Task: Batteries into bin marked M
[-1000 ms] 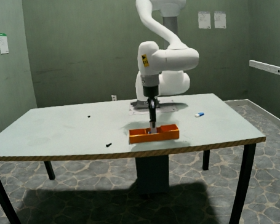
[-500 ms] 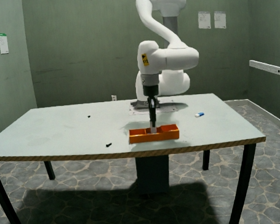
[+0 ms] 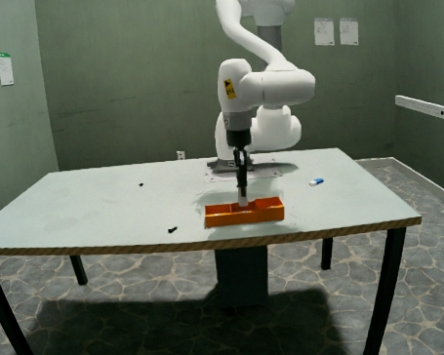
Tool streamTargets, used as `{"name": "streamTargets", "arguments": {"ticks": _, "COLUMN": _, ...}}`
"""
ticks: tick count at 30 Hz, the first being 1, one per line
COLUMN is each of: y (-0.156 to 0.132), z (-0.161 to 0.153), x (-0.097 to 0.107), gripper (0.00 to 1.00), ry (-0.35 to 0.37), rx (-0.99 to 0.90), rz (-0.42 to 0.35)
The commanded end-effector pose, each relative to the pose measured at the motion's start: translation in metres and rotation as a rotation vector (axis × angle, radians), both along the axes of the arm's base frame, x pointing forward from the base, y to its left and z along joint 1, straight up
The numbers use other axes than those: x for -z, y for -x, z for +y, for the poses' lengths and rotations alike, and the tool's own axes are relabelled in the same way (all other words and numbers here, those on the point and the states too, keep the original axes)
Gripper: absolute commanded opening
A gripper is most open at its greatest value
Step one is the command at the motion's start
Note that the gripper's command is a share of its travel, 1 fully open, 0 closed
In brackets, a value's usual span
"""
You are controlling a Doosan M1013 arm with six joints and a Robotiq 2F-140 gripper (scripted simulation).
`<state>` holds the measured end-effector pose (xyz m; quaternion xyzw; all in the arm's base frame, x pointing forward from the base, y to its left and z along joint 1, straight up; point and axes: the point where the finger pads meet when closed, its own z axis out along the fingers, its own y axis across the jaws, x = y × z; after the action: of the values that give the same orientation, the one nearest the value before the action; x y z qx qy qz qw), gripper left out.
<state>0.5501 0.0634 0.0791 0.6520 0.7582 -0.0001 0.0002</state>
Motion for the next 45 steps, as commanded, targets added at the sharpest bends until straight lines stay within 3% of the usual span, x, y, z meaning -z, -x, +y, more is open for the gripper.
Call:
{"name": "streamTargets", "arguments": {"ticks": 1, "y": 0.000, "z": 0.000, "x": -0.005, "gripper": 0.26, "ry": 0.000, "rx": 0.000, "rz": -0.001}}
{"name": "streamTargets", "arguments": {"ticks": 6, "y": 0.000, "z": 0.000, "x": -0.021, "gripper": 0.26, "ry": 0.000, "rx": 0.000, "rz": -0.001}}
{"name": "streamTargets", "arguments": {"ticks": 13, "y": 0.000, "z": 0.000, "x": -0.021, "gripper": 0.26, "ry": 0.000, "rx": 0.000, "rz": -0.001}}
{"name": "streamTargets", "arguments": {"ticks": 14, "y": 0.000, "z": 0.000, "x": -0.025, "gripper": 1.00, "ry": 0.000, "rx": 0.000, "rz": -0.001}}
{"name": "streamTargets", "arguments": {"ticks": 42, "y": 0.000, "z": 0.000, "x": -0.129, "gripper": 1.00, "ry": -0.001, "rx": 0.000, "rz": -0.001}}
{"name": "streamTargets", "arguments": {"ticks": 45, "y": 0.000, "z": 0.000, "x": -0.133, "gripper": 1.00, "ry": -0.001, "rx": 0.000, "rz": -0.001}}
